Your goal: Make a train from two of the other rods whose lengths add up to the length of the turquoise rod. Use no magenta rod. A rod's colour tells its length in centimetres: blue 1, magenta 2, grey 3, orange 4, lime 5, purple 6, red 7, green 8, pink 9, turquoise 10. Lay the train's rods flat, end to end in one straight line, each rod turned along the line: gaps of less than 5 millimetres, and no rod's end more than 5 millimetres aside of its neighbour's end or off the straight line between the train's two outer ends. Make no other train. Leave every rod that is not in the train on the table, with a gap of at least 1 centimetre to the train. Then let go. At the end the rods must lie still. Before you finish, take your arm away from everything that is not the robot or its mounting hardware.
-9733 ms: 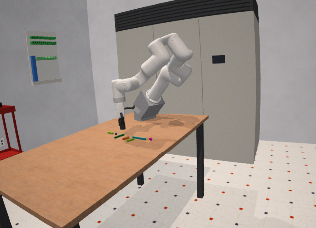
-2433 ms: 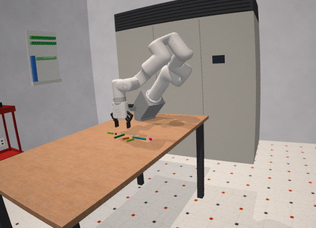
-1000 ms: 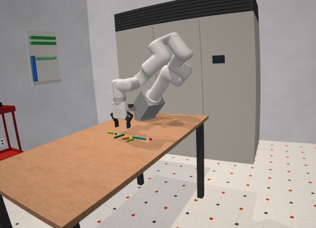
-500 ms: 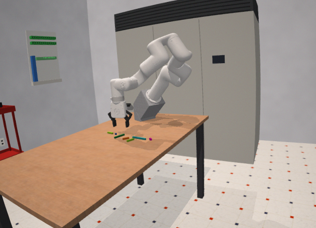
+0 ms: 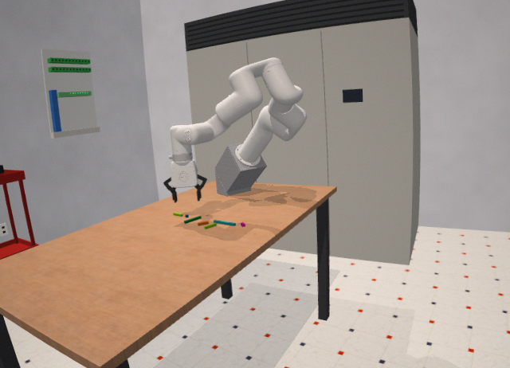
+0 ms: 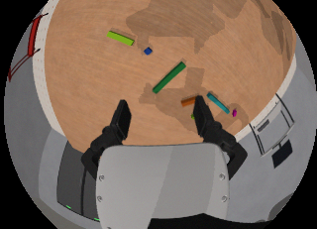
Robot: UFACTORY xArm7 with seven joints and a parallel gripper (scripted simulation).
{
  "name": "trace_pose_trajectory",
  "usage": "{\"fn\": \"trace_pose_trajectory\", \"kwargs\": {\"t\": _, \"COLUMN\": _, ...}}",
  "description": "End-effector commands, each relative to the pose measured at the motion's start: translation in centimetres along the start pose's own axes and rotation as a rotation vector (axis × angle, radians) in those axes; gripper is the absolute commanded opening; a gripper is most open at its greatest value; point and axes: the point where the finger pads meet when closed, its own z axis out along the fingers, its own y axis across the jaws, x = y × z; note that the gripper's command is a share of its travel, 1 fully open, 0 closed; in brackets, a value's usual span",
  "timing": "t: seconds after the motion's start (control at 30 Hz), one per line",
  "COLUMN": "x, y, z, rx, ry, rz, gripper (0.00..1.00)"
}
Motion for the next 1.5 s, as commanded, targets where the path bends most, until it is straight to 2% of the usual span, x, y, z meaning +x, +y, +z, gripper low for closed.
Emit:
{"fn": "trace_pose_trajectory", "kwargs": {"t": 0.0, "x": 1.3, "y": -1.4, "z": -0.3, "rx": -0.001, "ry": -0.017, "rz": -0.166, "gripper": 1.0}}
{"fn": "trace_pose_trajectory", "kwargs": {"t": 0.33, "x": 4.0, "y": -3.5, "z": -0.3, "rx": 0.002, "ry": -0.016, "rz": -0.461, "gripper": 1.0}}
{"fn": "trace_pose_trajectory", "kwargs": {"t": 0.4, "x": 4.0, "y": -3.5, "z": -0.3, "rx": 0.002, "ry": -0.016, "rz": -0.461, "gripper": 1.0}}
{"fn": "trace_pose_trajectory", "kwargs": {"t": 0.43, "x": 4.8, "y": -3.9, "z": -0.2, "rx": 0.003, "ry": -0.016, "rz": -0.539, "gripper": 1.0}}
{"fn": "trace_pose_trajectory", "kwargs": {"t": 0.83, "x": 8.3, "y": -5.8, "z": 0.4, "rx": 0.004, "ry": -0.012, "rz": -0.877, "gripper": 1.0}}
{"fn": "trace_pose_trajectory", "kwargs": {"t": 1.07, "x": 8.8, "y": -5.9, "z": 0.5, "rx": 0.003, "ry": -0.012, "rz": -0.916, "gripper": 1.0}}
{"fn": "trace_pose_trajectory", "kwargs": {"t": 1.1, "x": 8.8, "y": -5.9, "z": 0.5, "rx": 0.003, "ry": -0.012, "rz": -0.916, "gripper": 0.24}}
{"fn": "trace_pose_trajectory", "kwargs": {"t": 1.47, "x": 8.8, "y": -5.9, "z": 0.5, "rx": 0.003, "ry": -0.012, "rz": -0.916, "gripper": 0.24}}
